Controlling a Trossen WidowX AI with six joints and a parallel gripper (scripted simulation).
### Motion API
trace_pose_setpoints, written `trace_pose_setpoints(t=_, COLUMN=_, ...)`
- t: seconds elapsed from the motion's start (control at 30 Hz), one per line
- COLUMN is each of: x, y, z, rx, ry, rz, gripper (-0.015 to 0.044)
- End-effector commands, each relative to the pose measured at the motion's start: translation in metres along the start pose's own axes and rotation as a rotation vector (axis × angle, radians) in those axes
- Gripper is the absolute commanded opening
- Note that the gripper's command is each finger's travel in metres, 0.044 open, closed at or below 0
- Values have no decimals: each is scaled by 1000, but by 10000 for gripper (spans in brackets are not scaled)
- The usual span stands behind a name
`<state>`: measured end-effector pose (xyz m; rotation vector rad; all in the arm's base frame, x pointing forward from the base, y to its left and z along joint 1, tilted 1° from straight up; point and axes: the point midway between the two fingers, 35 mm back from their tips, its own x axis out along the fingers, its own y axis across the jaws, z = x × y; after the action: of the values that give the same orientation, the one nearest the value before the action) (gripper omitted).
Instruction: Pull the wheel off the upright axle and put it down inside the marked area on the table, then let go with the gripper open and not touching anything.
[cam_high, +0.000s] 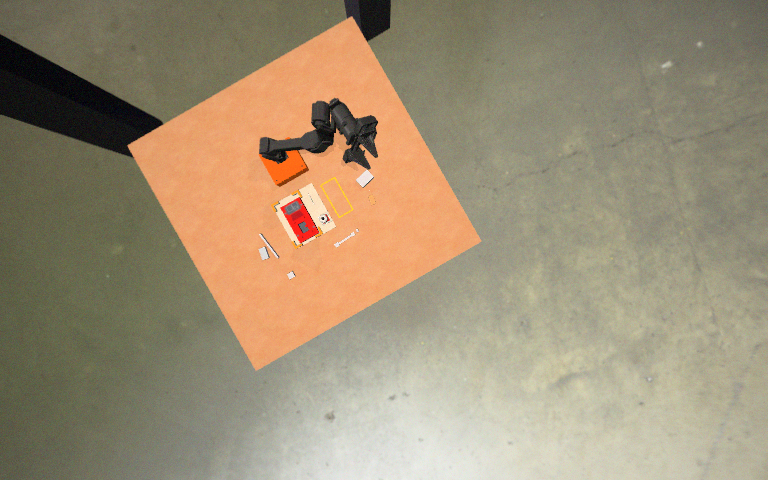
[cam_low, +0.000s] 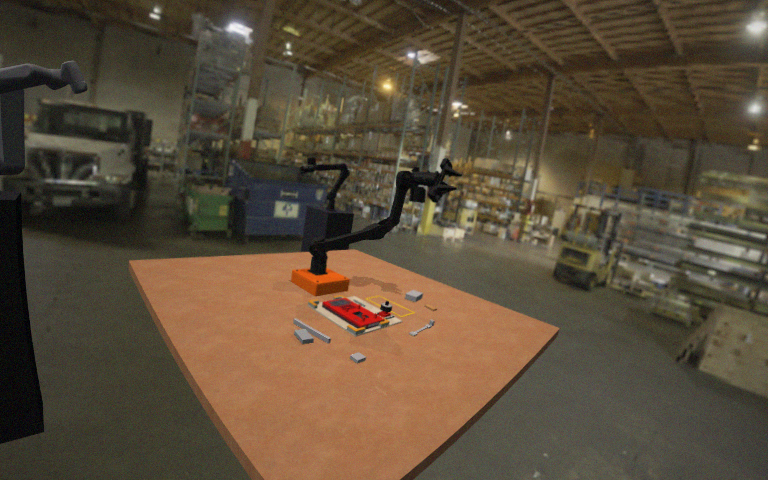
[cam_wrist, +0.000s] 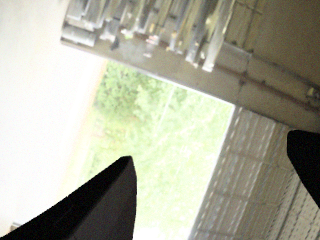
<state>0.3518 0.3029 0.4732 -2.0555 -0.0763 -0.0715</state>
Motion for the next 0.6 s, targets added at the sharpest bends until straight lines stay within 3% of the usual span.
trace_pose_setpoints(t=0.0, x=-23, y=-29, z=-10, rx=91, ry=-32, rz=-88, gripper=300)
trace_pose_setpoints(t=0.57, x=-121, y=-122, z=-78, rx=607, ry=-183, rz=-437, gripper=300)
